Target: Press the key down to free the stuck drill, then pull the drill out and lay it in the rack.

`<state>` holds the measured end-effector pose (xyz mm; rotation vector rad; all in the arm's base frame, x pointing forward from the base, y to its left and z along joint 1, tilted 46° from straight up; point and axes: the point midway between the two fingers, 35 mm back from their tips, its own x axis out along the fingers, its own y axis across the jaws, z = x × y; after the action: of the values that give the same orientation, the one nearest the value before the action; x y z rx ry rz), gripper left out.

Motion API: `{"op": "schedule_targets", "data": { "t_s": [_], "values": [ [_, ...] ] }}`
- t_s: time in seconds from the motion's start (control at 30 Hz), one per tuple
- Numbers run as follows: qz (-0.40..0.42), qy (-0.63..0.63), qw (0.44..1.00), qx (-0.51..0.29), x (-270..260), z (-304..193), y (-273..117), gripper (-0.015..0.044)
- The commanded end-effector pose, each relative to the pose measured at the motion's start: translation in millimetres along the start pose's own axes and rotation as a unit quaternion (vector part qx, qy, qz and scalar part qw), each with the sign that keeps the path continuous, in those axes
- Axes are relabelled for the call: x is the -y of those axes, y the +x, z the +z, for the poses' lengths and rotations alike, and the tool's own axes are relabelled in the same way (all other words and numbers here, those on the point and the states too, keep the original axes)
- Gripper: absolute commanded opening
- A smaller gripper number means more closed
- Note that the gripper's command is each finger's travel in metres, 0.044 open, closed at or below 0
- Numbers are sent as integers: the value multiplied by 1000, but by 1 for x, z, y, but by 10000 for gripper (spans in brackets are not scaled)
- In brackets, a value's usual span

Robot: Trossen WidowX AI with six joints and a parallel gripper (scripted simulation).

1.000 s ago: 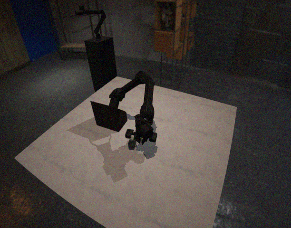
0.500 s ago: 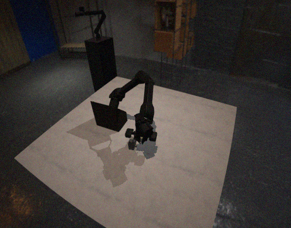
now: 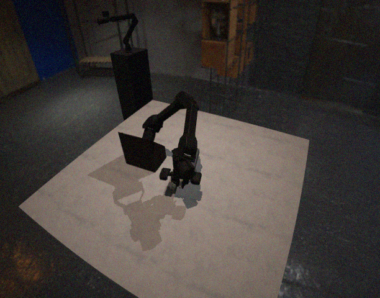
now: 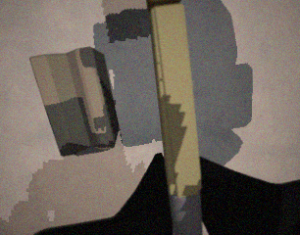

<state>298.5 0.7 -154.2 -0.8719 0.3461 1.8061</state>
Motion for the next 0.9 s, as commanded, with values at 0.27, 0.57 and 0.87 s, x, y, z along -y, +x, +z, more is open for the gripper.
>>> {"op": "schedule_targets", "data": {
  "t_s": [0.27,0.57,0.87],
  "values": [
    [2,-1,1000,0,-19,-5,0,0],
    [3,0,1000,0,-31,-8,-1,0],
    [3,0,1000,0,-43,-10,0,0]
  ]
}}
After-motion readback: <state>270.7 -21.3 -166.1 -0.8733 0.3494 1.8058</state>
